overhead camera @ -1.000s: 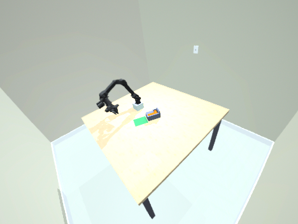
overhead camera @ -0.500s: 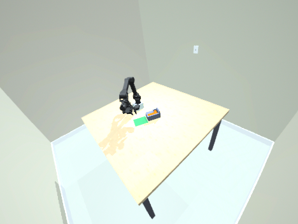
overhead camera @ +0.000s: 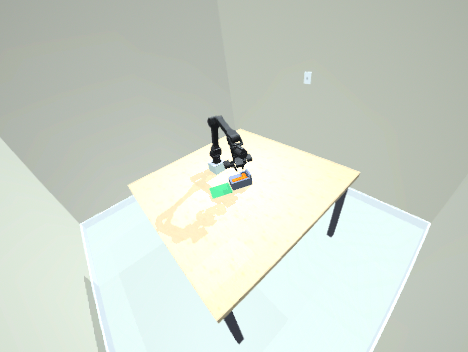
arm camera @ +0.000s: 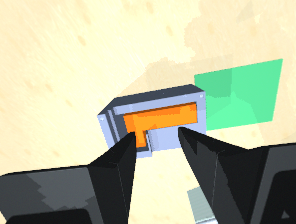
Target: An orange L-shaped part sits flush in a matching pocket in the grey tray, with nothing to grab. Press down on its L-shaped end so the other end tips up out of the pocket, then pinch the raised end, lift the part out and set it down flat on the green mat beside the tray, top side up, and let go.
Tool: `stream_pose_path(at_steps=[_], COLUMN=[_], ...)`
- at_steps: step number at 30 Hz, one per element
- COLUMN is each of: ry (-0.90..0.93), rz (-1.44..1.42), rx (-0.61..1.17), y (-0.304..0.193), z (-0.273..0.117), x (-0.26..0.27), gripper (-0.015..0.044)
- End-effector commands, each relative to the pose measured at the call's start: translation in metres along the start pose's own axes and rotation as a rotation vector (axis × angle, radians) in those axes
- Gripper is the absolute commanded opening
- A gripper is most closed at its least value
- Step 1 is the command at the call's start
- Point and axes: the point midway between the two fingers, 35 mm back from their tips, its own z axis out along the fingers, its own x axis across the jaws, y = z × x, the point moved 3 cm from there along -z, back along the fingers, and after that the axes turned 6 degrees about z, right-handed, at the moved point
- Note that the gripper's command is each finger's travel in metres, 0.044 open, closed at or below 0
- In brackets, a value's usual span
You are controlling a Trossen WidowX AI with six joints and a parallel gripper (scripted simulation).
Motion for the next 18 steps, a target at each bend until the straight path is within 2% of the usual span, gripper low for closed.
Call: stream_pose_path(at_steps=[1,4,8,15,18], ry=[-0.051,-0.07,-0.072,-0.071,-0.071], rz=[-0.063,-0.1,-0.103,-0.103,-0.103], rx=[-0.022,-0.043,-0.044,-0.044,-0.044], y=[-0.031,-0.05,-0.051,-0.048,-0.048], z=[0.007,0.01,0.013,0.081,0.084], x=[0.04,0.062,0.063,0.059,0.058], gripper=[0.018,0.018,0.018,0.018,0.018])
